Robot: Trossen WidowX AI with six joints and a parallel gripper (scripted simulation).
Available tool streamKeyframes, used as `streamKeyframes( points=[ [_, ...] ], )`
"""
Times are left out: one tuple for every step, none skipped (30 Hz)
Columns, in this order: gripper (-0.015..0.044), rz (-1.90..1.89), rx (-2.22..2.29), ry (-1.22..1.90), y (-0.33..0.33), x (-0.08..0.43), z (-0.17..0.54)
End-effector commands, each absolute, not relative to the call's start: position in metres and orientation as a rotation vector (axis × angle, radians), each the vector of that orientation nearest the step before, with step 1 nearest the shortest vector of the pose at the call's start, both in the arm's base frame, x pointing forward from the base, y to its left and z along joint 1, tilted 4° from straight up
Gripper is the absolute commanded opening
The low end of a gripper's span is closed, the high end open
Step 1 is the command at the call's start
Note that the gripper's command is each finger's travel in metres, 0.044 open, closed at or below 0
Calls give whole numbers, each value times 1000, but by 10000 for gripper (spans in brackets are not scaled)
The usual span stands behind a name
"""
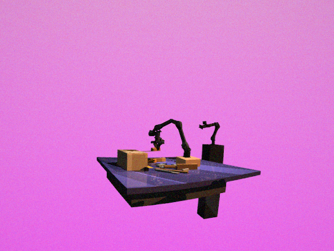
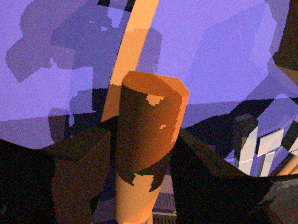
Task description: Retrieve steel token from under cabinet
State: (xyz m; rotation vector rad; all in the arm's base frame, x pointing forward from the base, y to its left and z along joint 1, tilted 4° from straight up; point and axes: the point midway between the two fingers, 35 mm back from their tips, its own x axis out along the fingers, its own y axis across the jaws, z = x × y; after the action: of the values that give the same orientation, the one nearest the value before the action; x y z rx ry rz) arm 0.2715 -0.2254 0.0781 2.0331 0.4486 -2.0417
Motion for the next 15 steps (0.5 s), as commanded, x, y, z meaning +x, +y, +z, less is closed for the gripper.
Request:
streamKeyframes(
  points=[
    [0,-2007,2059,426,-222,274,87],
    [0,-2007,2059,426,-221,273,87],
    [0,-2007,2059,426,-220,273,87],
    [0,-2007,2059,426,-218,273,87],
    [0,-2007,2059,426,-217,272,87],
    [0,-2007,2059,426,-216,272,87],
    [0,-2007,2059,426,-215,272,87],
    [0,-2007,2059,426,-214,271,87],
    [0,-2007,2059,426,-212,271,87],
    [0,-2007,2059,427,-211,271,87],
    [0,-2007,2059,427,-210,271,87],
    [0,-2008,2059,427,-209,270,87],
    [0,-2008,2059,427,-207,270,87],
    [0,-2008,2059,427,-206,270,87],
    [0,-2008,2059,427,-205,269,87]
  ],
)
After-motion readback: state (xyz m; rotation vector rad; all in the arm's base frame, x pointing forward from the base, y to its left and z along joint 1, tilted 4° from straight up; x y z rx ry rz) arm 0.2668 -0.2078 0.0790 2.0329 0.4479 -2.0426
